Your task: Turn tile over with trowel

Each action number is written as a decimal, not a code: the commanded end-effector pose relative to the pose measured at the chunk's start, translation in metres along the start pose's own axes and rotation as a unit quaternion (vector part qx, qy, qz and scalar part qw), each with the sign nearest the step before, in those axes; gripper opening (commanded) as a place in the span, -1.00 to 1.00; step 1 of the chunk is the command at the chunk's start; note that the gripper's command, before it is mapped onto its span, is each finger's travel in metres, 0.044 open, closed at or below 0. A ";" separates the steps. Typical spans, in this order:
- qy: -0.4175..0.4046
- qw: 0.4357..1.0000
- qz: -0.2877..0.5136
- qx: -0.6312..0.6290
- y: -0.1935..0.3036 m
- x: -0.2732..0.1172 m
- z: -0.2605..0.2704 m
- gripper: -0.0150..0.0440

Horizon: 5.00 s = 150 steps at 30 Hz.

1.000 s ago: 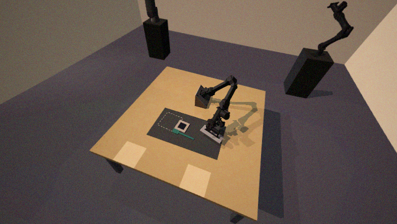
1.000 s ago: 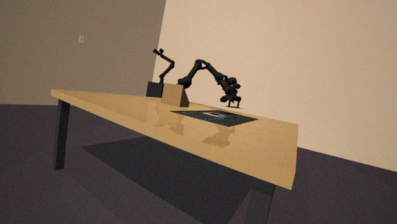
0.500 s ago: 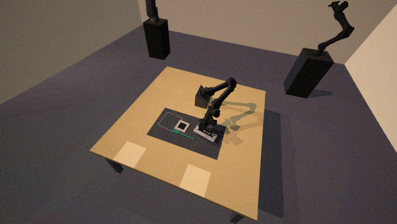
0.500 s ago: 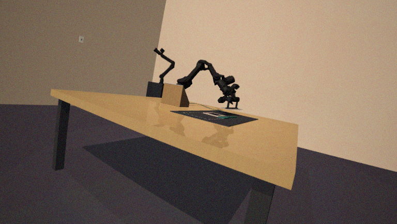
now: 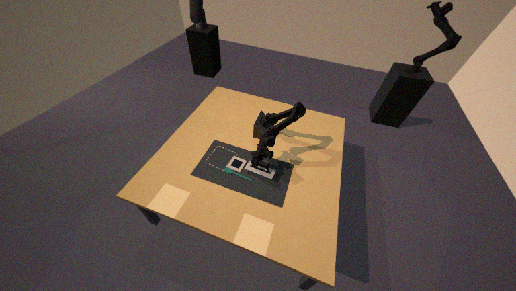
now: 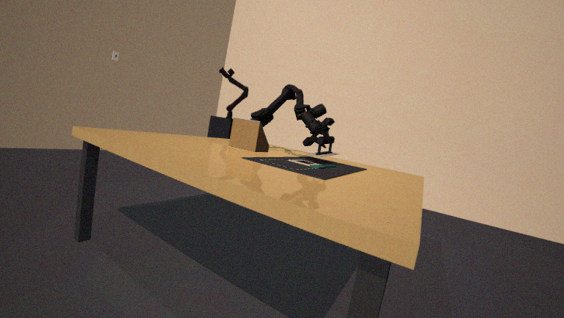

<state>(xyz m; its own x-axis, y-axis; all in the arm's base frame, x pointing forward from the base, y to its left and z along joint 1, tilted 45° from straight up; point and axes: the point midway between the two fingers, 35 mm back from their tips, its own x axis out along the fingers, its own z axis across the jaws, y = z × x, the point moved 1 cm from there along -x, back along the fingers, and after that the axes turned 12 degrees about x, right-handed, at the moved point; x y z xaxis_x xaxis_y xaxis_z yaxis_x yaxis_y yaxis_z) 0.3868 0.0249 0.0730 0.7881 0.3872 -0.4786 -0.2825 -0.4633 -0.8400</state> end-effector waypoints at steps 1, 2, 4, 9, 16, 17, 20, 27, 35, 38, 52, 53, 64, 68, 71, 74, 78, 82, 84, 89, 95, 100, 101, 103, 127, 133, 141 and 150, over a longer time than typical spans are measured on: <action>0.002 1.000 -0.012 -0.006 0.004 -0.003 -0.003 -0.49; 0.002 1.000 -0.012 -0.006 0.004 -0.002 -0.003 -0.49; 0.002 1.000 -0.012 -0.006 0.005 -0.001 -0.002 -0.49; 0.002 1.000 -0.012 -0.006 0.007 0.006 0.002 -0.49; 0.002 1.000 -0.012 -0.006 0.011 0.015 0.007 -0.49; 0.002 1.000 -0.012 -0.006 0.011 0.016 0.008 -0.49; 0.002 1.000 -0.012 -0.006 0.013 0.020 0.010 -0.49; 0.002 1.000 -0.012 -0.006 0.017 0.029 0.017 -0.49; 0.002 1.000 -0.012 -0.006 0.023 0.031 0.016 -0.49; 0.002 1.000 -0.012 -0.006 0.028 0.031 0.014 -0.49; 0.002 1.000 -0.011 -0.006 0.050 0.030 0.007 -0.49; 0.002 1.000 -0.011 -0.006 0.051 0.030 0.007 -0.49; 0.003 1.000 -0.012 -0.006 0.068 0.028 0.002 -0.49; 0.003 1.000 -0.012 -0.006 0.069 0.028 0.002 -0.49; 0.003 1.000 -0.011 -0.007 0.069 0.028 0.002 -0.49; 0.005 1.000 -0.004 -0.016 0.066 0.027 0.001 -0.49; 0.008 0.999 0.011 -0.034 0.062 0.024 -0.002 -0.49; 0.010 0.999 0.021 -0.046 0.060 0.019 -0.007 -0.49; 0.011 0.999 0.021 -0.046 0.061 0.017 -0.010 -0.49; 0.011 0.999 0.021 -0.047 0.063 0.011 -0.018 -0.49; 0.011 0.999 0.022 -0.047 0.067 0.004 -0.027 -0.49; 0.011 0.999 0.022 -0.047 0.071 -0.001 -0.034 -0.49; 0.011 0.999 0.022 -0.047 0.072 -0.002 -0.036 -0.49; 0.011 0.999 0.022 -0.047 0.075 -0.003 -0.038 -0.49; 0.011 0.999 0.023 -0.048 0.113 -0.015 -0.062 -0.49; 0.011 0.998 0.023 -0.049 0.123 -0.015 -0.065 -0.49; 0.011 0.998 0.023 -0.049 0.138 -0.013 -0.066 -0.49; 0.011 0.998 0.023 -0.049 0.128 -0.015 -0.068 -0.49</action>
<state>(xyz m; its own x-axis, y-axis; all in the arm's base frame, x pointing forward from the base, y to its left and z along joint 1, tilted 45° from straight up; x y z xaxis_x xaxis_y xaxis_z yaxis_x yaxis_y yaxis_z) 0.3723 -0.0942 -0.0192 0.7821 0.3489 -0.5164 -0.2737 -0.5521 -0.7876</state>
